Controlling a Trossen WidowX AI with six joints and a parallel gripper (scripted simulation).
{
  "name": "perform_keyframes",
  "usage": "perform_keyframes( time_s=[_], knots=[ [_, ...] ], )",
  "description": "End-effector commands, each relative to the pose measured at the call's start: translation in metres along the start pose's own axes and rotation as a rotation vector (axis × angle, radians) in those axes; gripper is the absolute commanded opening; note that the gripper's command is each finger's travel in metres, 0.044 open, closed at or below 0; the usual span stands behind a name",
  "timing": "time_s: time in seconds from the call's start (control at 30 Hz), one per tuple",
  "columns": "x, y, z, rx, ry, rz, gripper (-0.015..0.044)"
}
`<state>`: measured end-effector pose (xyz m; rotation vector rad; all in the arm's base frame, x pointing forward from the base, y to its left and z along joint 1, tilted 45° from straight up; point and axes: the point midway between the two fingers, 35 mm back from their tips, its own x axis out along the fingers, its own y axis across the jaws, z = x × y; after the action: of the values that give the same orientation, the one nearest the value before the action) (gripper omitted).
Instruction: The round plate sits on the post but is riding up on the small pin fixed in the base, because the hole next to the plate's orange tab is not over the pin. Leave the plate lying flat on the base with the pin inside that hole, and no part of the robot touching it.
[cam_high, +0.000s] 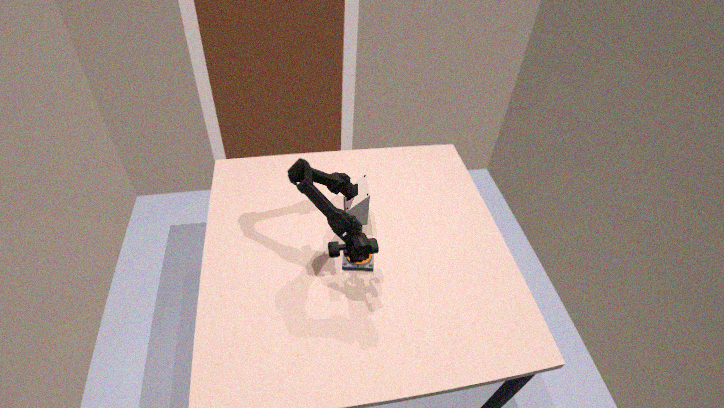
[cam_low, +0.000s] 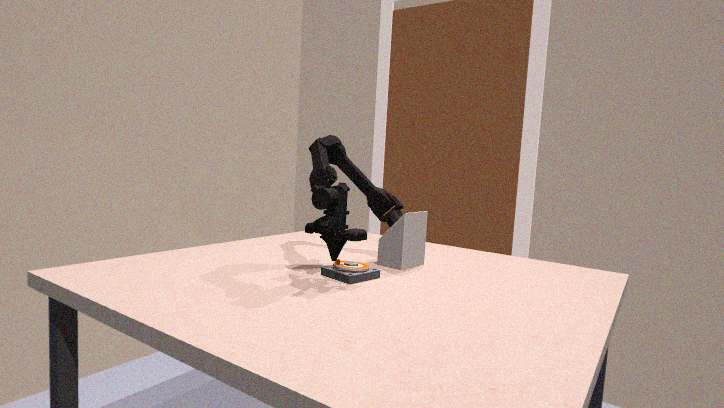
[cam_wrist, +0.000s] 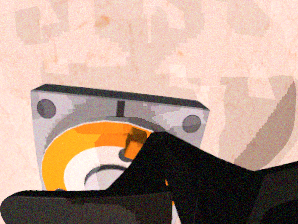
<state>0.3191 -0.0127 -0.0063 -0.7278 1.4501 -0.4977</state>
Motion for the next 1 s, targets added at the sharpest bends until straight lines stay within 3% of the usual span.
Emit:
perform_keyframes(
  time_s=[0.0, 0.53, 0.83, 0.97],
  knots=[
    [0.001, 0.005, 0.001, -0.005, 0.003, 0.005, 0.0],
    [0.002, 0.012, 0.005, -0.004, 0.003, 0.005, 0.0],
    [-0.04, 0.01, 0.001, -0.005, 0.003, 0.007, 0.0],
    [-0.033, 0.012, 0.001, -0.016, 0.01, 0.0, 0.0]
  ],
)
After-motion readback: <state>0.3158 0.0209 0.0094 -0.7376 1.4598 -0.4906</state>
